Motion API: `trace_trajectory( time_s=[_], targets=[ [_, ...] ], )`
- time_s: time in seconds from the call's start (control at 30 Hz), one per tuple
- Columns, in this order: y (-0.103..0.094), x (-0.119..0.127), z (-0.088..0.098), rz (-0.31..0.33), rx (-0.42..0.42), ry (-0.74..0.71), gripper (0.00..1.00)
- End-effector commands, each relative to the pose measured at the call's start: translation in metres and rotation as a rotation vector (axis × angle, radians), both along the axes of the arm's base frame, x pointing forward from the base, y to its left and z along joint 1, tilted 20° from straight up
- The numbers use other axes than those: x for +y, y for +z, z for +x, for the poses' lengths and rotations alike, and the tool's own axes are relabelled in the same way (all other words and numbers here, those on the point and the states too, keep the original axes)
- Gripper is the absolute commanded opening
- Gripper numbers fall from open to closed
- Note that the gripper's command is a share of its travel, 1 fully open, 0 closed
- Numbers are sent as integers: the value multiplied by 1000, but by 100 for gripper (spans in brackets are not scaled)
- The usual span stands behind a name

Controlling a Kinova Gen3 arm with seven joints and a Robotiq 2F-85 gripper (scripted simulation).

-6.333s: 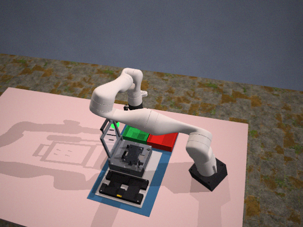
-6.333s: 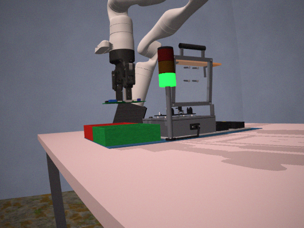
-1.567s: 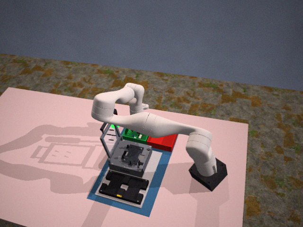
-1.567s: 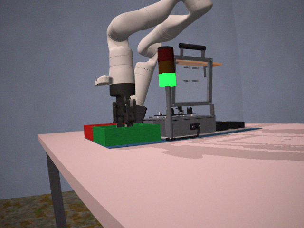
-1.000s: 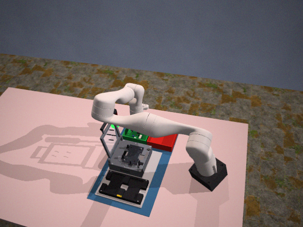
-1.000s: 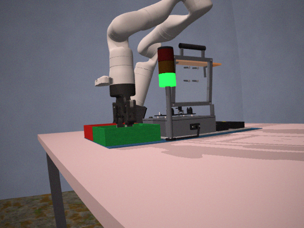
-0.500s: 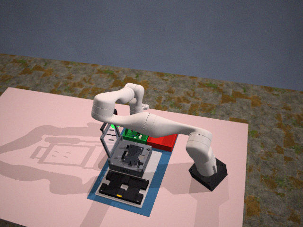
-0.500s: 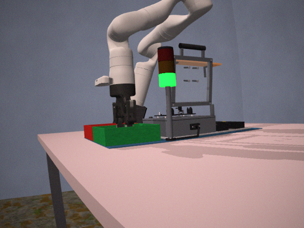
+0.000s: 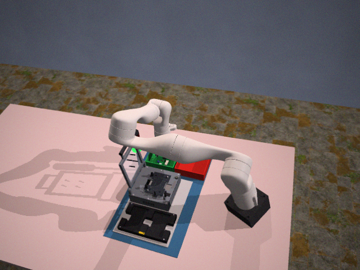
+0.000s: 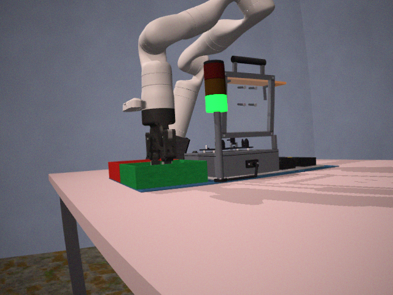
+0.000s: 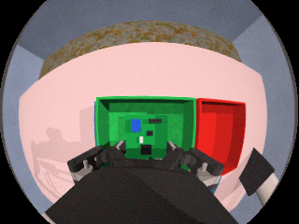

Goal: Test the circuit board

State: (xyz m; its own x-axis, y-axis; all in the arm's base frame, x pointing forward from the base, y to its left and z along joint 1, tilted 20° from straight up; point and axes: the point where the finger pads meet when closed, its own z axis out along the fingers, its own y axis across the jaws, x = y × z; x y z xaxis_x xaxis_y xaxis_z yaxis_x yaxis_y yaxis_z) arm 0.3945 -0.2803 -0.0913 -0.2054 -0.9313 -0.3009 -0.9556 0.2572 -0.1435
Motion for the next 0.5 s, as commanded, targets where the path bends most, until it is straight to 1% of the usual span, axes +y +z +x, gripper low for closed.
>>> trace_trajectory(
  time_s=[0.0,0.47],
  targets=[
    [-1,-2,3,-6,-6,6,77],
    [-2,-1,3,-6,-6,5,77]
  ],
)
